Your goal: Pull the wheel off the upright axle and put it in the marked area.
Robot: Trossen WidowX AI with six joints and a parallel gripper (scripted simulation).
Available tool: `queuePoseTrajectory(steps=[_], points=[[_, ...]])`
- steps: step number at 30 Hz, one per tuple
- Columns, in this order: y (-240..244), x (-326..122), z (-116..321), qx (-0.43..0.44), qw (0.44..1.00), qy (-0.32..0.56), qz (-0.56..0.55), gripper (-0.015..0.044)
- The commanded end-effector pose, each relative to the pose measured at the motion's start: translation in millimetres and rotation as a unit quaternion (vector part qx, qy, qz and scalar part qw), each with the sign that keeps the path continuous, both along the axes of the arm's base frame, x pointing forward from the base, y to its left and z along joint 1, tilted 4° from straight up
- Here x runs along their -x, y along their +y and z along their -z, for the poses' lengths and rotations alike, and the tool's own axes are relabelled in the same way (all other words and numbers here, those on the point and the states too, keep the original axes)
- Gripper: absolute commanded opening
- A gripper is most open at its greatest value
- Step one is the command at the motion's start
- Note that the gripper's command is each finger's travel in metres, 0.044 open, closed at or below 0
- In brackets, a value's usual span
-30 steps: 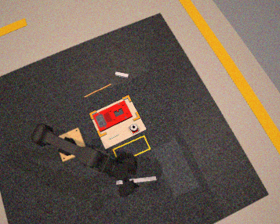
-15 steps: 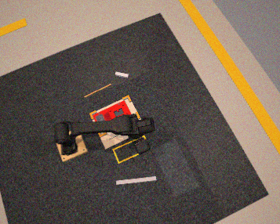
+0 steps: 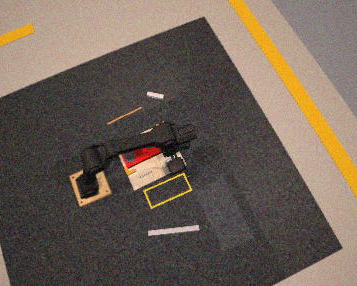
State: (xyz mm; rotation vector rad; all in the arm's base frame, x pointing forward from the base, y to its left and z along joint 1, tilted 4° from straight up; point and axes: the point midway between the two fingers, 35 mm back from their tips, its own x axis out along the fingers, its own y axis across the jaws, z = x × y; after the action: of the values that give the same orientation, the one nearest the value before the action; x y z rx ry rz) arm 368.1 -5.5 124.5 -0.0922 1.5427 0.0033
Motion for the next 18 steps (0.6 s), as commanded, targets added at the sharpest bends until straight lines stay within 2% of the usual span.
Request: queuePoseTrajectory(steps=[1,5,15,18], points=[[-3.1,3.2,-0.9,0.003,1.000,0.001,0.003,0.0300],[-3.8,1.7,9.8,0.003,1.000,0.001,0.003,0.0300],[-8.7,2.8,69.8,0.003,1.000,0.001,0.003,0.0300],[-9.3,3.2,73.5,0.003,1.000,0.001,0.003,0.0300]])
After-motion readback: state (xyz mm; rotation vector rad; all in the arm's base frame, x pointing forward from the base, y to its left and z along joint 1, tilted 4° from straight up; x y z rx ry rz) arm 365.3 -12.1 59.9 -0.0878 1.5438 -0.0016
